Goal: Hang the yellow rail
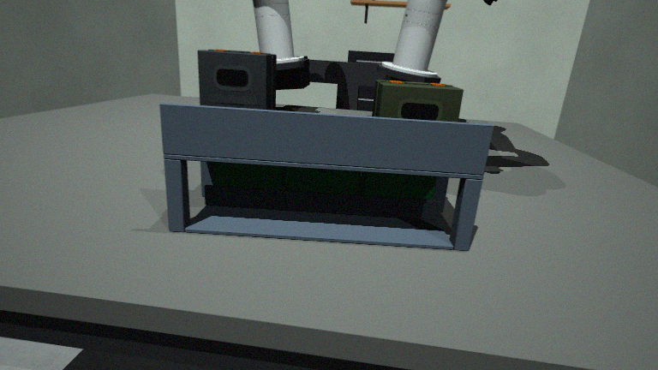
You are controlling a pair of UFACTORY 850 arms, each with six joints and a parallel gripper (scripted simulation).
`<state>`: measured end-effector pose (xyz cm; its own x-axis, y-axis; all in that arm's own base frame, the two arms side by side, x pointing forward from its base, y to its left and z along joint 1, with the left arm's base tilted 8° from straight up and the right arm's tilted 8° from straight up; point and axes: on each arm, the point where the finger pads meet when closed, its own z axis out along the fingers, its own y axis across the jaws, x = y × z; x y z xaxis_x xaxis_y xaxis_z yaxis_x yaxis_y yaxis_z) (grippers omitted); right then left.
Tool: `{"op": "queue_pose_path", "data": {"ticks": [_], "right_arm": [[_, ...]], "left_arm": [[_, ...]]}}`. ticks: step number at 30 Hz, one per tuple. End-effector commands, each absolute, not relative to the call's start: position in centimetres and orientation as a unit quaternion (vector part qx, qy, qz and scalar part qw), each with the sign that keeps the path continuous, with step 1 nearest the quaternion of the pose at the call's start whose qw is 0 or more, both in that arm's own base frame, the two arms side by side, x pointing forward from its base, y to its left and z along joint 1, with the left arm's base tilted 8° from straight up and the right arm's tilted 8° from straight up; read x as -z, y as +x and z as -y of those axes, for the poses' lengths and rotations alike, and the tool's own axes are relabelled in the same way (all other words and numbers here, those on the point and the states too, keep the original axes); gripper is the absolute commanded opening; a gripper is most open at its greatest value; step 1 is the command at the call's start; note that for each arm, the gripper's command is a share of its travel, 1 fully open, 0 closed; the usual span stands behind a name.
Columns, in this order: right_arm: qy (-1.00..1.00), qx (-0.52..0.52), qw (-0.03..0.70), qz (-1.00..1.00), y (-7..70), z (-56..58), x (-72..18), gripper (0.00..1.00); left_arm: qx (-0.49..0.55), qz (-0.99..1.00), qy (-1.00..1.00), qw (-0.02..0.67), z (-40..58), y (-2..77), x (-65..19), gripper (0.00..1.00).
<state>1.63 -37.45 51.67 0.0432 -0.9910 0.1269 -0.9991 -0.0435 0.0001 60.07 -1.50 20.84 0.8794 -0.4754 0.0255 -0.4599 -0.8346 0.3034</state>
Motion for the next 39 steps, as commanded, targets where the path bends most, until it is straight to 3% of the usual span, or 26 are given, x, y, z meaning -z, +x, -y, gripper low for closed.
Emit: {"op": "queue_pose_path", "data": {"ticks": [1, 10, 24, 39], "right_arm": [[0.721, -0.047, 0.045, 0.69, 1.6, 37.5, -51.8, 1.0], [0.721, -0.047, 0.045, 0.69, 1.6, 37.5, -51.8, 1.0], [0.721, -0.047, 0.045, 0.69, 1.6, 37.5, -51.8, 1.0], [0.721, -0.047, 0.045, 0.69, 1.6, 37.5, -51.8, 1.0]], "left_arm": [[0.013, 0.267, 0.964, 0.015, 4.8, 61.0, -14.8, 1.0], [0.009, 0.422, 0.903, -0.078, 9.9, 60.8, -6.0, 1.0], [0.014, 0.656, 0.751, -0.074, 17.6, 57.0, 5.7, 1.0], [0.015, 0.676, 0.733, -0.071, 18.3, 56.4, 6.7, 1.0]]}}
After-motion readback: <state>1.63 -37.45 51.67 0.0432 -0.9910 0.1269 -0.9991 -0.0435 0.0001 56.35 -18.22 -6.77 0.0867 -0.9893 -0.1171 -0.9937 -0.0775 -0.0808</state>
